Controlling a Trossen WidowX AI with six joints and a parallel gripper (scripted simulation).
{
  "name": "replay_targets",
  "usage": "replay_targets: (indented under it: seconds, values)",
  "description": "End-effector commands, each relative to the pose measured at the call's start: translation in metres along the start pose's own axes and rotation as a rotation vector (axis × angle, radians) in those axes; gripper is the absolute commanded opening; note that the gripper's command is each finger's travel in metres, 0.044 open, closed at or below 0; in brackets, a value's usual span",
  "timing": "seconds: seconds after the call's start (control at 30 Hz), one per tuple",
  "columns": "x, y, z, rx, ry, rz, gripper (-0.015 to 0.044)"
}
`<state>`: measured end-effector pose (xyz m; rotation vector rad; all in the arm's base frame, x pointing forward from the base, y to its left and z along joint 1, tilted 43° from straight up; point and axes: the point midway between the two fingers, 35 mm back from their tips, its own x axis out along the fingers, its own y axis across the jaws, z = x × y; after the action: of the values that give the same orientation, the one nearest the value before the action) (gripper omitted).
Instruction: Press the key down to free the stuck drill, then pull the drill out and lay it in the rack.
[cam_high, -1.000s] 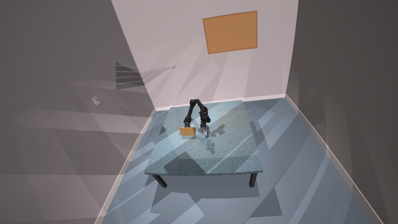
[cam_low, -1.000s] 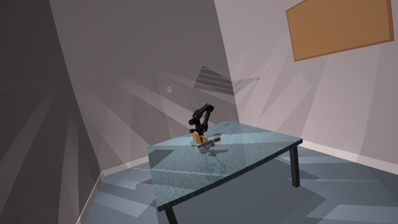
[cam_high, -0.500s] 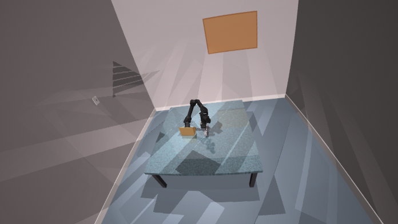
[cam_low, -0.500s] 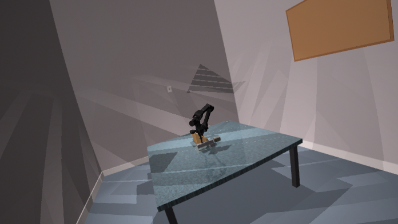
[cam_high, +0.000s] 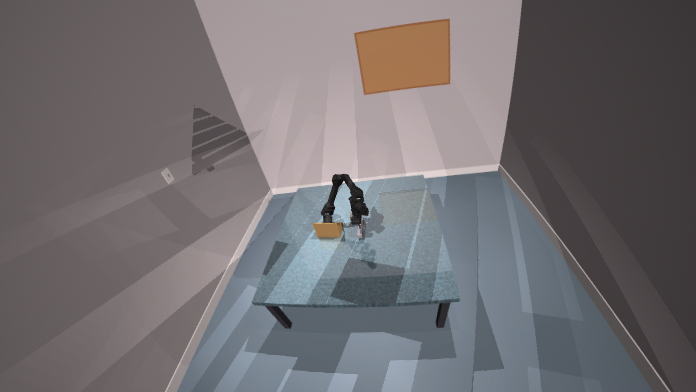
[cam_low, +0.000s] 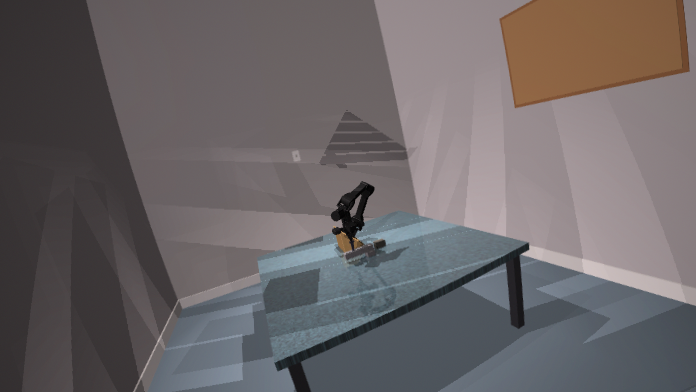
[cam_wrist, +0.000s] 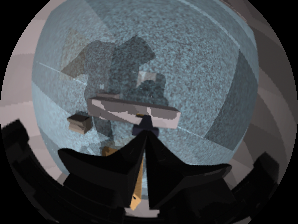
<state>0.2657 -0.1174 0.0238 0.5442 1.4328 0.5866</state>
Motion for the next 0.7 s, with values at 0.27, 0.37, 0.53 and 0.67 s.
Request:
replay_targets:
  seconds: [0.27, 0.37, 0.53, 0.67]
  values:
    - [0.0089, 0.0007, -0.0009, 0.001, 0.008, 0.006, 0.0000]
    - [0.0096, 0.0009, -0.0013, 0.001, 0.008, 0.006, 0.0000]
    - [0.0111, 0.0011, -0.0022, 0.001, 0.008, 0.006, 0.0000]
    - [0.0123, 0.0012, -0.0032, 0.001, 0.008, 0.006, 0.0000]
